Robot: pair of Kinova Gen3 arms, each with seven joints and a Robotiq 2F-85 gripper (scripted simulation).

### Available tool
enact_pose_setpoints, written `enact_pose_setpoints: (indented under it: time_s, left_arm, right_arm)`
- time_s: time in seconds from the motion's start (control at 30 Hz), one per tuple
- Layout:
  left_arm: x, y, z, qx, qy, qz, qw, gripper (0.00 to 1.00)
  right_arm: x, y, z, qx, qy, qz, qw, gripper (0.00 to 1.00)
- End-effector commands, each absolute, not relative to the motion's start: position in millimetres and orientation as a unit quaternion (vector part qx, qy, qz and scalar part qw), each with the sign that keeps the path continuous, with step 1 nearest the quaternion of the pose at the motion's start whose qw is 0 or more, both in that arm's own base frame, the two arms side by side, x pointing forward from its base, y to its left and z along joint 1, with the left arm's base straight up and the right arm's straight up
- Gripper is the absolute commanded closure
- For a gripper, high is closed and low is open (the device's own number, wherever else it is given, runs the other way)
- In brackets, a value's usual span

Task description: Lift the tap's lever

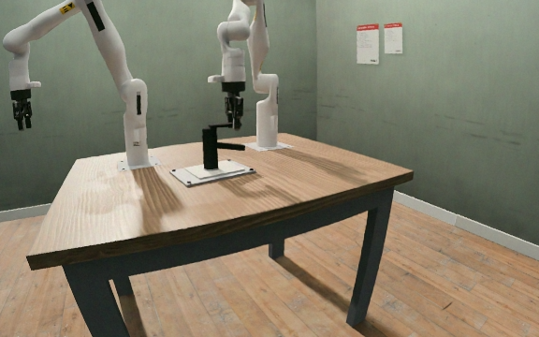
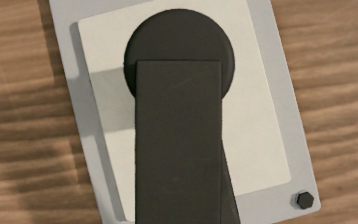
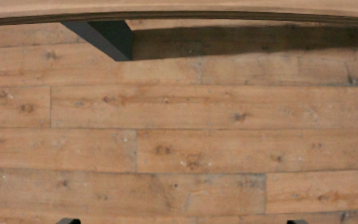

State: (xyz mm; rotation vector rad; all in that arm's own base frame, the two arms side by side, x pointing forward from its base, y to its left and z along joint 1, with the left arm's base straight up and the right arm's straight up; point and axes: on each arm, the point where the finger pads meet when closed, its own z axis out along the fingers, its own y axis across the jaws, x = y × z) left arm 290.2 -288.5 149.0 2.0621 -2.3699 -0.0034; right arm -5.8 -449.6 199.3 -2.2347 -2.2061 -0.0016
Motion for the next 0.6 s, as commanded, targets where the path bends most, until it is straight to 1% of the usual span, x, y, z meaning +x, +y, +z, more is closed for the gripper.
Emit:
enact_pose_setpoints:
  time_s: [0.0, 0.57]
  left_arm:
    - [290.6, -288.9, 148.2, 0.656, -0.754, 0.000, 0.000, 0.266]
    - [290.6, -288.9, 146.4, 0.656, -0.754, 0.000, 0.000, 0.266]
  right_arm:
    - [-5.8, -450.0, 200.0, -0.712, -0.703, 0.000, 0.000, 0.002]
    - [-5.8, -450.0, 200.0, -0.712, -0.703, 0.000, 0.000, 0.002]
